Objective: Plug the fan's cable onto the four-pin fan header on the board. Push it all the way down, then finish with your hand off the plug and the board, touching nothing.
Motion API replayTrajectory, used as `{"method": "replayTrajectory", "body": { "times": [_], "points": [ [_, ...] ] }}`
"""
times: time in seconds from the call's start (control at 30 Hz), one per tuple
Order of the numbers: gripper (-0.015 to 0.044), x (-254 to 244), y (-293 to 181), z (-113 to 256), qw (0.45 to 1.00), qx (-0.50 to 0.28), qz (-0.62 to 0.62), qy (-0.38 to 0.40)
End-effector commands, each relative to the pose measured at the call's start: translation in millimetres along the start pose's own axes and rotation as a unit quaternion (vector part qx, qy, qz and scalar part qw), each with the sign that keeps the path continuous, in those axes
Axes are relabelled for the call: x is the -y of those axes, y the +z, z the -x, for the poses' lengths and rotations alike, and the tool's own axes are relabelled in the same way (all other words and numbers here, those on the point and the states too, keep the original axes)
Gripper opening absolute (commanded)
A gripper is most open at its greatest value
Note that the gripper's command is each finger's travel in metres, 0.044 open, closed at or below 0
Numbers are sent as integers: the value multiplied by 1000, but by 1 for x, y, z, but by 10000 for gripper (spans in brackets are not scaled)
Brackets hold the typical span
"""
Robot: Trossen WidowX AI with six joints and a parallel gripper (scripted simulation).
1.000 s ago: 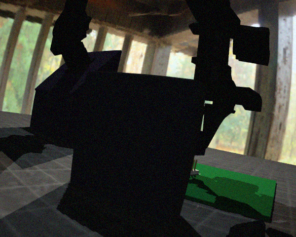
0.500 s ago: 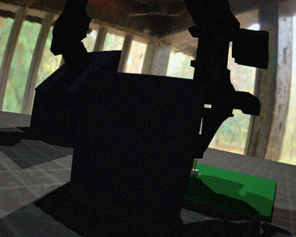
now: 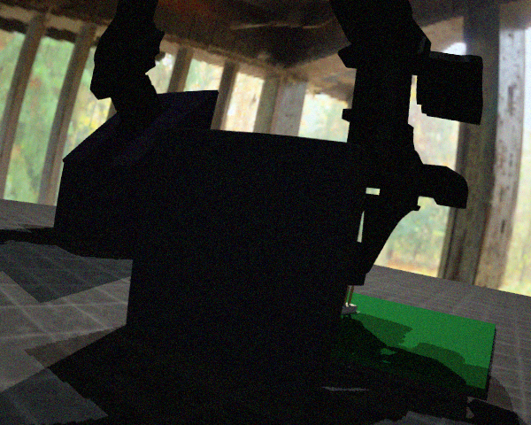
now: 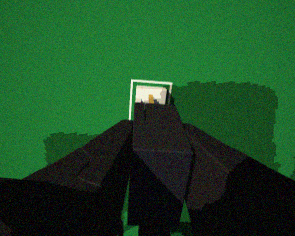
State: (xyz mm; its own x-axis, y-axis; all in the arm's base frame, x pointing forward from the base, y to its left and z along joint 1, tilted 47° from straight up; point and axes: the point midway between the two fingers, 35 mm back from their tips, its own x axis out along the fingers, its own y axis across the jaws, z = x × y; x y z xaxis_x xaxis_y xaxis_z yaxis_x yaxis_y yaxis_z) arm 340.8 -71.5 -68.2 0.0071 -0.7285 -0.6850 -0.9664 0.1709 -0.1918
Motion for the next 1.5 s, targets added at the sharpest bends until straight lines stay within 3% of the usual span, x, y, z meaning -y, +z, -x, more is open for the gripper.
{"method": "replayTrajectory", "body": {
  "times": [0.0,1.47],
  "points": [
    [0,0,-1,-1,1000,-3,2,-1],
    [0,-1,-1,-15,1000,-3,2,-1]
  ]
}}
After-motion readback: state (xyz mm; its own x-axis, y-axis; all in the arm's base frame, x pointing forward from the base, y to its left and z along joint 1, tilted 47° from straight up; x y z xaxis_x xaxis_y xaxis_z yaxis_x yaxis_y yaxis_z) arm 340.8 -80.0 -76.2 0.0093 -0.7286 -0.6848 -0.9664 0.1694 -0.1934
